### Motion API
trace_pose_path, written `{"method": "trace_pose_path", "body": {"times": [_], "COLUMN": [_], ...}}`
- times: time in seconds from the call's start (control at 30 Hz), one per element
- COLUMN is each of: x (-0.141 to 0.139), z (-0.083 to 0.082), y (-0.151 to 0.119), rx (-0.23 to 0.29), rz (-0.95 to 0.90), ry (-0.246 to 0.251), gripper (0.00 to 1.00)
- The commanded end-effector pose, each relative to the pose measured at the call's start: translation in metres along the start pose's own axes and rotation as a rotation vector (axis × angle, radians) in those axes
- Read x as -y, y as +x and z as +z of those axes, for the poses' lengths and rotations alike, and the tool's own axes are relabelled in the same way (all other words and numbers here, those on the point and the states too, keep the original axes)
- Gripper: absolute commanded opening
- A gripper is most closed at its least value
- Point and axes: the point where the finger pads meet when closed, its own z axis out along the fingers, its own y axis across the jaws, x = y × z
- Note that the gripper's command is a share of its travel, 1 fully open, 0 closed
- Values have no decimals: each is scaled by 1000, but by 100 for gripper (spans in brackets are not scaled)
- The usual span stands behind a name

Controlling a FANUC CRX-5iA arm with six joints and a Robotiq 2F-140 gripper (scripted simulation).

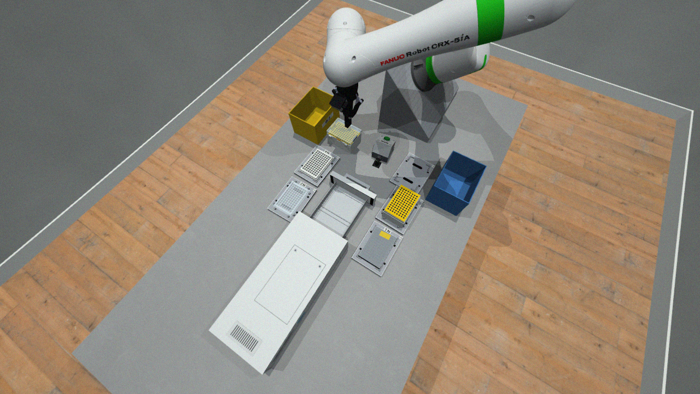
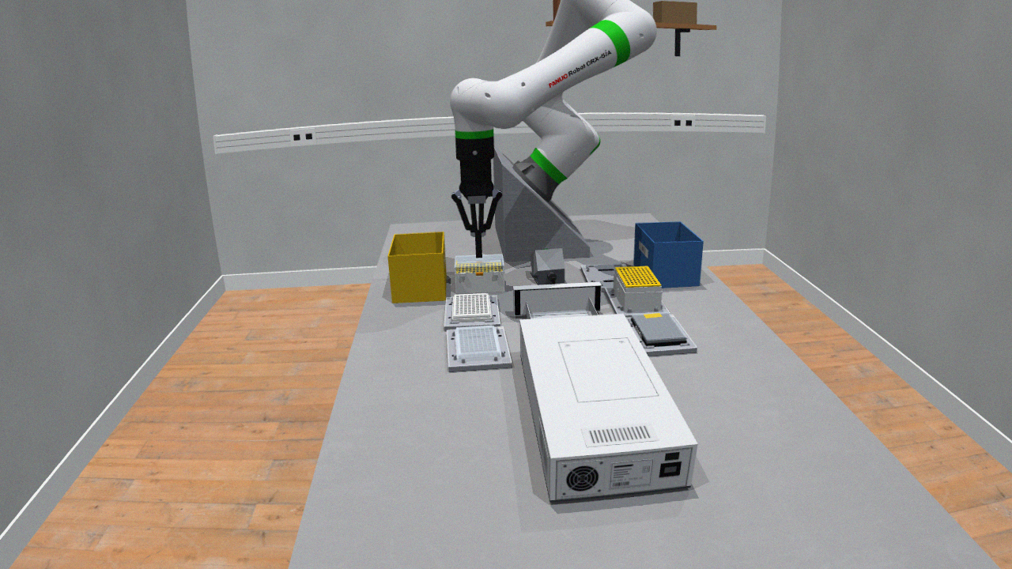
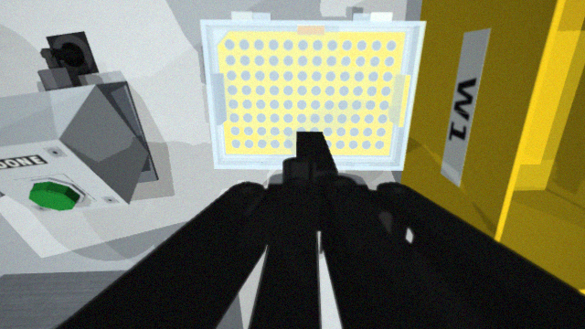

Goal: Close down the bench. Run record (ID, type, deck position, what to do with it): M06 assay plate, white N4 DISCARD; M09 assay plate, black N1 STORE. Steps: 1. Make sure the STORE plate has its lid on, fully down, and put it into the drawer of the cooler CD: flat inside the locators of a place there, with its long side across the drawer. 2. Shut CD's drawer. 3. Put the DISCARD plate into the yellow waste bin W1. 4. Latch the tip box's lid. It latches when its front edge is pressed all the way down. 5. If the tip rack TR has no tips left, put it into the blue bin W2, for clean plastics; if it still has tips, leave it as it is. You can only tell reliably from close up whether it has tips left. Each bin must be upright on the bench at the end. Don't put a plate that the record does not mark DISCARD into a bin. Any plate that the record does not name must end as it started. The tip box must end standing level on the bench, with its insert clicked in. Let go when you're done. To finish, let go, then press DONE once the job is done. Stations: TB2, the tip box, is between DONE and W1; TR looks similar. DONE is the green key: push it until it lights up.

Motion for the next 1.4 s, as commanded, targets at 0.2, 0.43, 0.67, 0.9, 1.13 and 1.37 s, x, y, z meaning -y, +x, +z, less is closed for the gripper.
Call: {"method": "trace_pose_path", "body": {"times": [0.2, 0.43, 0.67, 0.9, 1.13, 1.37], "x": [0, 0, 0, 0, 0, 0], "z": [-7, -21, -31, -45, -55, -69], "y": [0, 0, 0, 0, 0, 0], "rx": [-1, -1, -1, -1, -1, -1], "rz": [0, 0, 0, 0, 0, 0], "ry": [-1, -1, -1, -1, -1, -1], "gripper": [10, 10, 10, 10, 10, 10]}}
